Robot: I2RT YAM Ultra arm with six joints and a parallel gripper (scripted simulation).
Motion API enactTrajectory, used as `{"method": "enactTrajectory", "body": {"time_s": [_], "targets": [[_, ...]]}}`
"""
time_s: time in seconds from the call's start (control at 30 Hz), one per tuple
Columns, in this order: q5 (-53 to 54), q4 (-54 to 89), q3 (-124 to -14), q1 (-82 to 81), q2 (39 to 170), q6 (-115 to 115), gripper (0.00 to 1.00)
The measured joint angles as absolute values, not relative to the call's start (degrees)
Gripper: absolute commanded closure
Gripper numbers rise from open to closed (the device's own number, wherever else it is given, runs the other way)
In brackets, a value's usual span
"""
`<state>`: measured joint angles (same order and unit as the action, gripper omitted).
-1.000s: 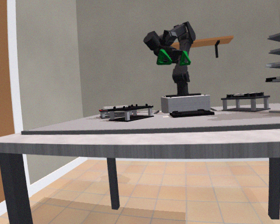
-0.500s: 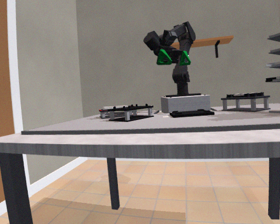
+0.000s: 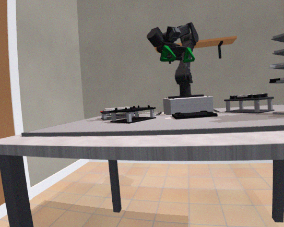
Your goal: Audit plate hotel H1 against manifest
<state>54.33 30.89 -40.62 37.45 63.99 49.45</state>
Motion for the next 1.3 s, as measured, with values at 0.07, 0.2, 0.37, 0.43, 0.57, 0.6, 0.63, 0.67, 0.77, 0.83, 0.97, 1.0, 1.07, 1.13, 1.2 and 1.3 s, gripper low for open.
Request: {"method": "enactTrajectory", "body": {"time_s": [0.07,0.2,0.37,0.43,0.57,0.6,0.63,0.67,0.77,0.83,0.97,1.0,1.07,1.13,1.2,1.3], "targets": [[53.6,30.2,-39.8,36.3,63.0,48.2,0.00],[51.9,28.4,-37.9,32.6,60.6,44.8,0.00],[49.0,25.3,-36.0,27.8,57.8,39.7,0.00],[47.6,24.1,-35.3,25.8,56.8,37.7,0.00],[45.5,22.2,-34.6,23.0,55.6,34.5,0.00],[44.9,21.7,-34.3,22.4,55.3,33.7,0.00],[44.2,21.2,-34.0,21.6,54.9,33.0,0.00],[43.6,20.9,-33.6,20.7,54.4,32.2,0.00],[41.5,19.9,-32.7,17.5,52.9,29.7,0.00],[40.0,19.1,-32.2,15.3,51.9,28.1,0.00],[36.6,17.7,-31.2,10.7,50.3,24.8,0.00],[35.7,17.4,-31.0,9.6,50.0,24.0,0.00],[34.1,16.9,-30.8,7.4,49.4,22.5,0.00],[32.9,16.4,-30.7,6.5,49.1,21.5,0.00],[31.2,15.8,-30.4,4.8,48.8,20.2,0.00],[28.6,15.1,-30.0,1.2,48.3,18.2,0.00]]}}
